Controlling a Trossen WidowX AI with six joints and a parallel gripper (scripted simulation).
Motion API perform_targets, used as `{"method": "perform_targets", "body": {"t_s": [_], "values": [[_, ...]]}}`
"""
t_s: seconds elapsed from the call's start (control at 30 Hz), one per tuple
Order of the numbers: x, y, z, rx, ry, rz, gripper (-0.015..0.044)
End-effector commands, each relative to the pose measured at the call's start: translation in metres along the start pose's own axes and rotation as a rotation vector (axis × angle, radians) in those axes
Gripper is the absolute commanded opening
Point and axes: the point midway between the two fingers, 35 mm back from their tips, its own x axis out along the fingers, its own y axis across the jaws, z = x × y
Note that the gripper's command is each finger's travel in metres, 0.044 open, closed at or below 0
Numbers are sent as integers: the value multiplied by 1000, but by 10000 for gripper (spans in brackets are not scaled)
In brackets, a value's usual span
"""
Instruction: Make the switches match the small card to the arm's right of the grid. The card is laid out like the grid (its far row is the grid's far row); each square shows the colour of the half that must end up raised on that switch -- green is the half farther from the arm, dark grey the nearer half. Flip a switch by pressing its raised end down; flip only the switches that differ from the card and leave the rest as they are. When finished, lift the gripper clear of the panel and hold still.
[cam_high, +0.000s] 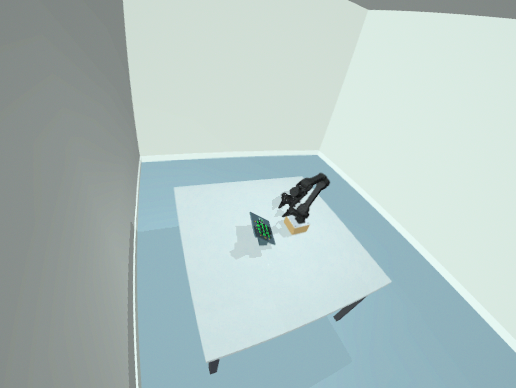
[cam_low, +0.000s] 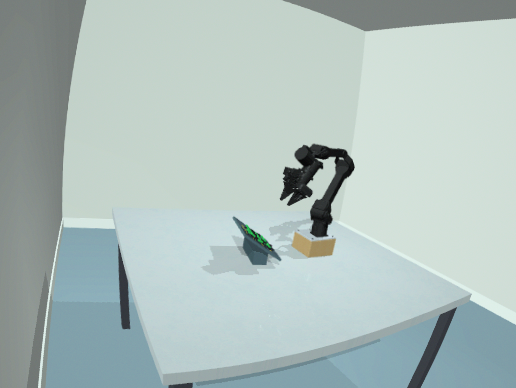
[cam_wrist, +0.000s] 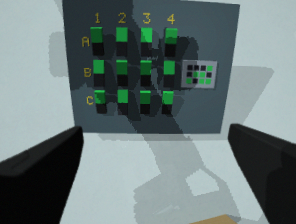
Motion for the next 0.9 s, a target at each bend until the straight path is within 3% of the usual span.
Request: {"method": "perform_targets", "body": {"t_s": [0.0,0.33,0.47,0.67,0.87], "values": [[1,1,1,0,0,0,374],[94,58,46,17,-8,-22,111],[101,62,47,18,-9,-23,6],[134,61,49,18,14,-23,0],[137,61,49,18,15,-23,0]]}}
